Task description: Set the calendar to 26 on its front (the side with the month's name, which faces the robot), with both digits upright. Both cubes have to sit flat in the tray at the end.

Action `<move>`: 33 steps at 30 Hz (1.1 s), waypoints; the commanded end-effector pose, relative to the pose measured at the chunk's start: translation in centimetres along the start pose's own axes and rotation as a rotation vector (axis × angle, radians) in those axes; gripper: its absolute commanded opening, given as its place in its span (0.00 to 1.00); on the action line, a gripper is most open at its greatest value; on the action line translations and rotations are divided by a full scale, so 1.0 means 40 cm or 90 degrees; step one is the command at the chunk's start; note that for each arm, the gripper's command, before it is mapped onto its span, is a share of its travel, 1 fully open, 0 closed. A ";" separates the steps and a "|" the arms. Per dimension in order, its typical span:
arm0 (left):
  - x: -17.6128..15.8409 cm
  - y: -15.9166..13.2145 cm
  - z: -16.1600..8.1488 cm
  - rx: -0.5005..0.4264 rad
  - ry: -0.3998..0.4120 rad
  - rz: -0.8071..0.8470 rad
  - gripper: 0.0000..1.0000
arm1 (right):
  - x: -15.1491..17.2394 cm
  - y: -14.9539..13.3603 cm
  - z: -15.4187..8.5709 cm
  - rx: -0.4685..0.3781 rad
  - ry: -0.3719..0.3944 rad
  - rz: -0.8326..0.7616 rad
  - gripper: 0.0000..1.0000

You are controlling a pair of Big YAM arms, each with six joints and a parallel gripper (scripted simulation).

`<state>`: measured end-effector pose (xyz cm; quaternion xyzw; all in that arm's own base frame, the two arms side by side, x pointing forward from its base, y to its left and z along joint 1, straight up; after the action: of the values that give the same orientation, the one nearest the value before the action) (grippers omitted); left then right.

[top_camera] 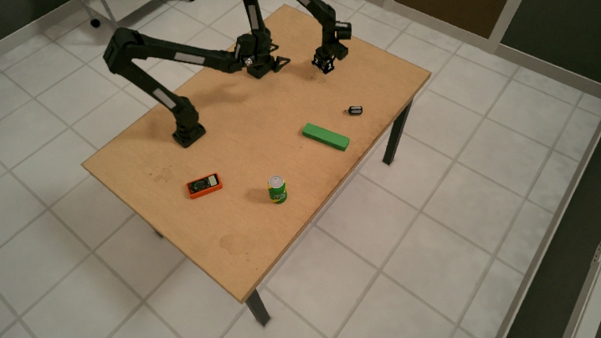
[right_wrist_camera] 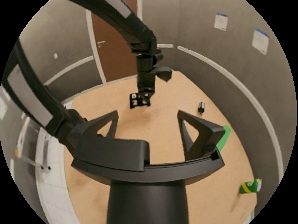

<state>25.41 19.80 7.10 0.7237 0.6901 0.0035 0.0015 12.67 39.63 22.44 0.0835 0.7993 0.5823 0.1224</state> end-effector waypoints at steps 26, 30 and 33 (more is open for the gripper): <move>0.044 0.034 -0.149 -0.037 0.032 0.000 0.69 | 0.003 0.022 0.004 -0.015 0.003 -0.002 1.00; 0.045 0.030 -0.187 -0.037 0.032 0.000 0.69 | 0.003 0.022 0.004 -0.015 0.003 -0.002 1.00; 0.034 0.032 -0.254 -0.037 0.032 0.007 0.69 | 0.003 0.022 0.004 -0.015 0.003 -0.002 1.00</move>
<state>25.58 20.27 13.05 0.7215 0.6923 0.0141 0.0029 12.67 39.63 22.44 0.0835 0.7993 0.5823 0.1224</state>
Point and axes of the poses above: on each arm, the point where the finger pads meet when closed, its own z axis out along the fingers, its own x axis across the jaws, y = z × x, the point moved 7 cm from there along -z, back along the fingers, and after that the axes turned 6 degrees about -z, right-handed, at the moved point
